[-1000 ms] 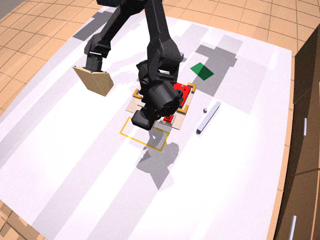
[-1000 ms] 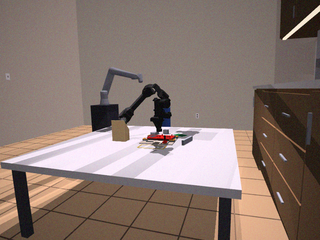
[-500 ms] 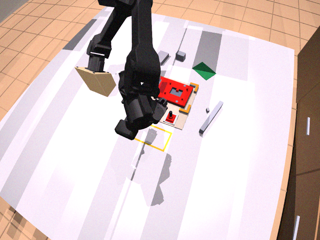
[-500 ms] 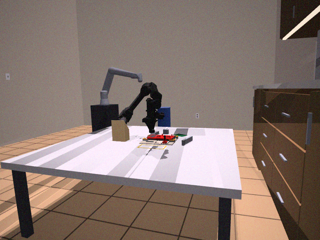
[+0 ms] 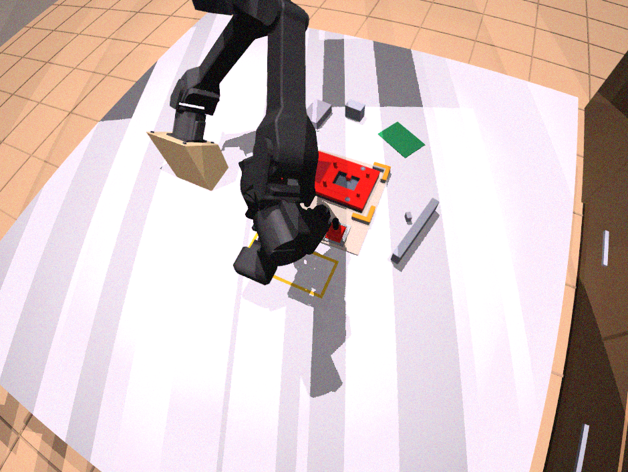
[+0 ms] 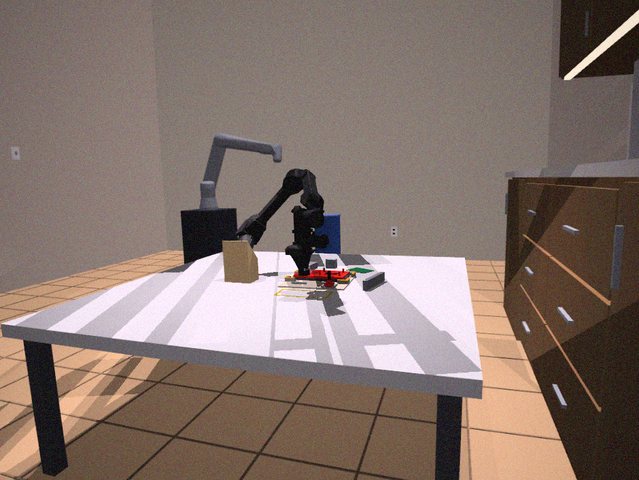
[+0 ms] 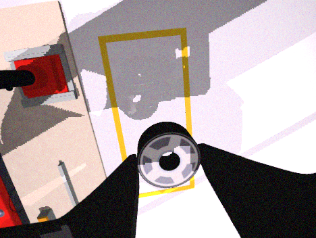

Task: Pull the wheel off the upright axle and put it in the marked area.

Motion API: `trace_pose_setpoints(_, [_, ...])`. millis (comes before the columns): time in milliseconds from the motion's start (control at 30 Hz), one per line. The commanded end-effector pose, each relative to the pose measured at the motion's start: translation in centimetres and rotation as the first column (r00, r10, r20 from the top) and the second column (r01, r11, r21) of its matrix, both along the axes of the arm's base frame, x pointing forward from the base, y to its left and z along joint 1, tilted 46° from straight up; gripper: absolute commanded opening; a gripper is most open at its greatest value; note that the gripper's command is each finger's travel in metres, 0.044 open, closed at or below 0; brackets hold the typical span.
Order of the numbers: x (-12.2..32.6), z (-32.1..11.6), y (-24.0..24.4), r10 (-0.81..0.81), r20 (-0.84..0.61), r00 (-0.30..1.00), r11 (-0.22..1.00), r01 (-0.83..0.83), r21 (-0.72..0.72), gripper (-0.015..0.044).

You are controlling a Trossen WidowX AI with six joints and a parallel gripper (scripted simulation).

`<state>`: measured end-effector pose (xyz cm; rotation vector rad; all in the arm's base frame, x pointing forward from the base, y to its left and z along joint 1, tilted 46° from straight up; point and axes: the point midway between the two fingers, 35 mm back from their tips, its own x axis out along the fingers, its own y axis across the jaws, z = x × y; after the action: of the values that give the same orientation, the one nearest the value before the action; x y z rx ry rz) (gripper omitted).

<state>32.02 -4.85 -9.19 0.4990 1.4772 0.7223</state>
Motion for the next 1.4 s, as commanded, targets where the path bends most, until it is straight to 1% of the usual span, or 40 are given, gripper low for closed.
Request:
trace_pose_setpoints(0, [-0.3, -2.0, 2.1, 0.001, -0.015, 1.000, 1.000, -0.001, 0.008, 0.0000])
trace_pose_setpoints(200, [-0.8, -4.6, 4.9, 0.002, -0.016, 1.000, 1.000, -0.002, 0.013, 0.0000])
trace_pose_setpoints(367, [-0.9, -4.9, 5.2, 0.002, -0.016, 1.000, 1.000, -0.002, 0.013, 0.0000])
trace_pose_setpoints(733, [-0.9, -4.4, 4.8, 0.011, -0.016, 1.000, 1.000, -0.011, 0.011, 0.0289])
trace_pose_setpoints(767, [-0.8, -4.2, 4.5, 0.010, -0.016, 1.000, 1.000, -0.010, 0.010, 0.0300])
trace_pose_setpoints(1000, [-0.5, -0.5, 0.7, 0.003, -0.016, 1.000, 1.000, -0.002, 0.010, 0.0300])
trace_pose_setpoints(1100, [-0.5, -0.3, 0.6, 0.002, -0.016, 1.000, 1.000, -0.002, 0.010, 0.0300])
trace_pose_setpoints(1133, [-0.6, -1.0, 1.1, -0.007, -0.018, 1.000, 1.000, 0.007, 0.011, 0.0326])
trace_pose_setpoints(1267, [-3.5, 1.3, -0.2, -0.005, -0.019, 1.000, 1.000, 0.005, 0.006, 0.0431])
trace_pose_setpoints(1367, [-6.3, 3.3, -1.0, -0.002, -0.021, 1.000, 1.000, 0.002, 0.006, 0.0440])
